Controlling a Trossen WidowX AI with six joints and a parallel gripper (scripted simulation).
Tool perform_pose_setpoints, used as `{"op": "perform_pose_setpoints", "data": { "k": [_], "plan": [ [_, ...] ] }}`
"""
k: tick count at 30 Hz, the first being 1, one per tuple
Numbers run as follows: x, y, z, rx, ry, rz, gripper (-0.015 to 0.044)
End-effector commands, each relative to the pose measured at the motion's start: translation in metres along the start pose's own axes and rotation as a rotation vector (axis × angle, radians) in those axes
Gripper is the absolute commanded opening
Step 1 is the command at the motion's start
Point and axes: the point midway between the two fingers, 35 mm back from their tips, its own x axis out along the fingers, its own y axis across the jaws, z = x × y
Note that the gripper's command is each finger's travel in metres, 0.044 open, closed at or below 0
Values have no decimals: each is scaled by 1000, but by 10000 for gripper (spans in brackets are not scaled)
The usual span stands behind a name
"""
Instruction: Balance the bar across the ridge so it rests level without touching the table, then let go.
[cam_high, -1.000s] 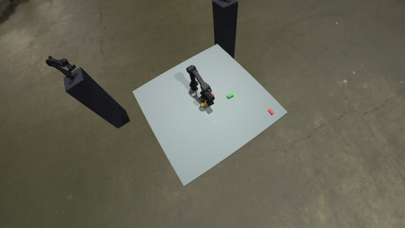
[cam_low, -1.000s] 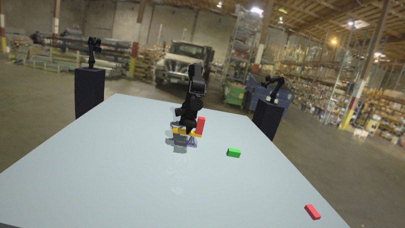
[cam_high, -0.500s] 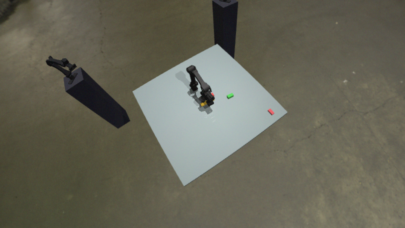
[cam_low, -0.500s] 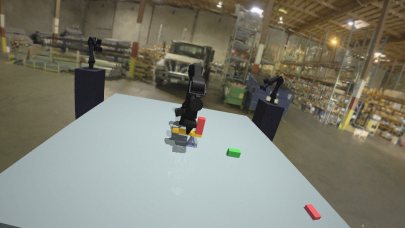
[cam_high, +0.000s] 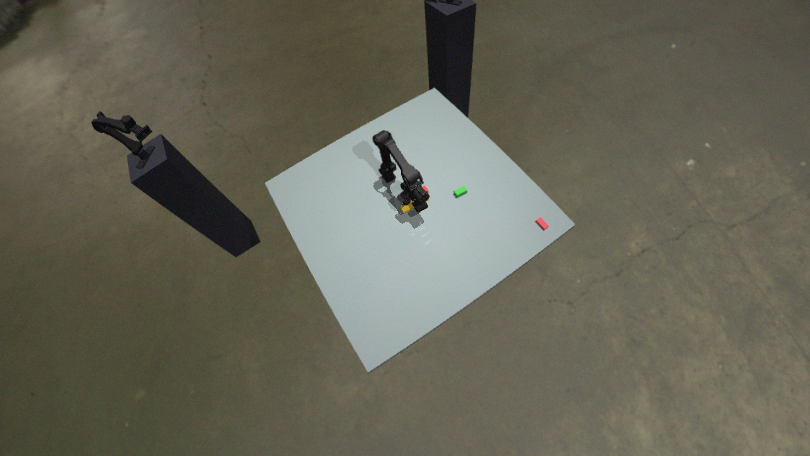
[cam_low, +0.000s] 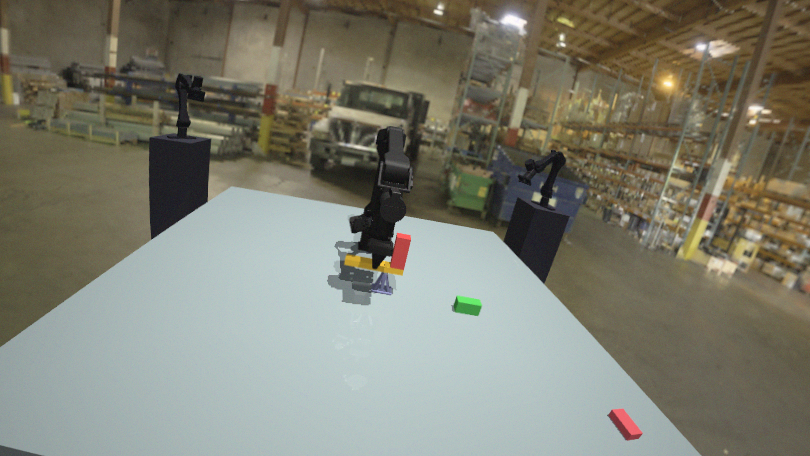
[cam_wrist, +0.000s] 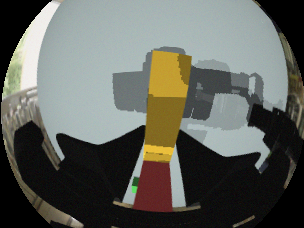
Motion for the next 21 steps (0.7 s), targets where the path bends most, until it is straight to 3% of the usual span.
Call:
{"op": "perform_pose_setpoints", "data": {
  "k": [1, 20, 21],
  "plan": [
    [0, 0, 0, 0, 0, -1, 172],
    [0, 0, 0, 0, 0, -1, 185],
    [0, 0, 0, 0, 0, -1, 211]
  ]
}}
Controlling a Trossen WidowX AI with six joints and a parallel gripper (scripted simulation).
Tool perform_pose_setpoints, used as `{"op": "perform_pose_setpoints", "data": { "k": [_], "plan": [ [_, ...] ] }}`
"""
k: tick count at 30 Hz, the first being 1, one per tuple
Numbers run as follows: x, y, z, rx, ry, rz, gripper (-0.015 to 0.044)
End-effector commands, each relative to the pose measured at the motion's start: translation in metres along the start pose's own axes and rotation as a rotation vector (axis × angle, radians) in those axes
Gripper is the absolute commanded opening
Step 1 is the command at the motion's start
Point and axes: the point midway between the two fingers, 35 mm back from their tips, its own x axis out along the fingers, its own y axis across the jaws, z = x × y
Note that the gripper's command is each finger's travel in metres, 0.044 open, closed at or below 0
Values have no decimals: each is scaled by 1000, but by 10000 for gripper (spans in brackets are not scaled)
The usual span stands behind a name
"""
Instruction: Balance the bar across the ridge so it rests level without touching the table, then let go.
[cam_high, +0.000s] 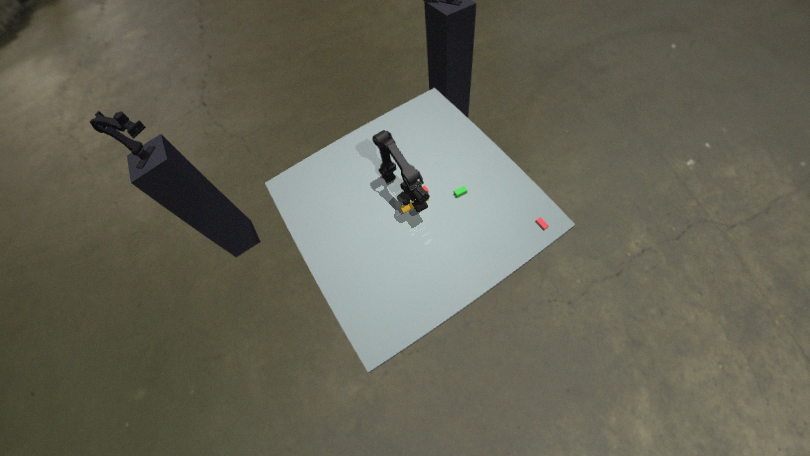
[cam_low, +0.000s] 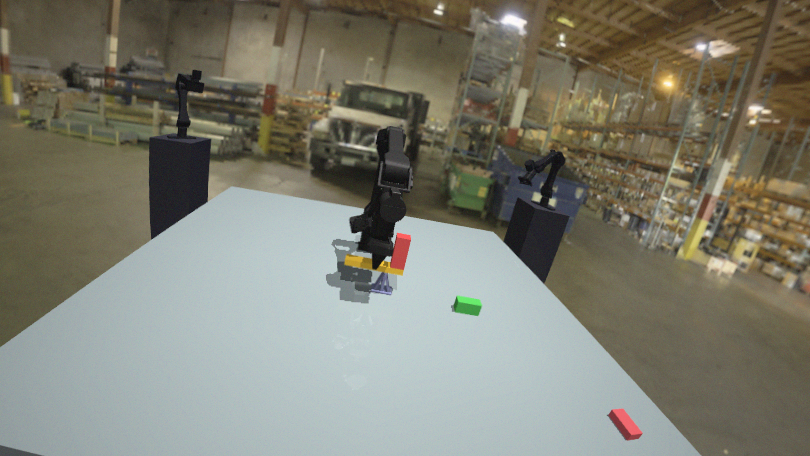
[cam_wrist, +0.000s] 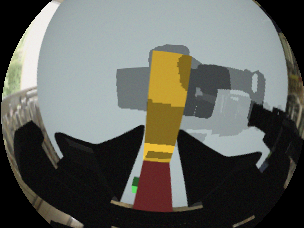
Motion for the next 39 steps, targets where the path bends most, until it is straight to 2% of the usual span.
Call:
{"op": "perform_pose_setpoints", "data": {
  "k": [1, 9, 13, 22, 39],
  "plan": [
    [0, 0, 0, 0, 0, -1, 238],
    [0, 0, 0, 0, 0, -1, 440],
    [-7, 1, 0, 0, 0, -1, 440],
    [-98, 1, 0, 0, 0, 0, 440],
    [-100, 0, 0, 0, 0, 0, 440]
  ]
}}
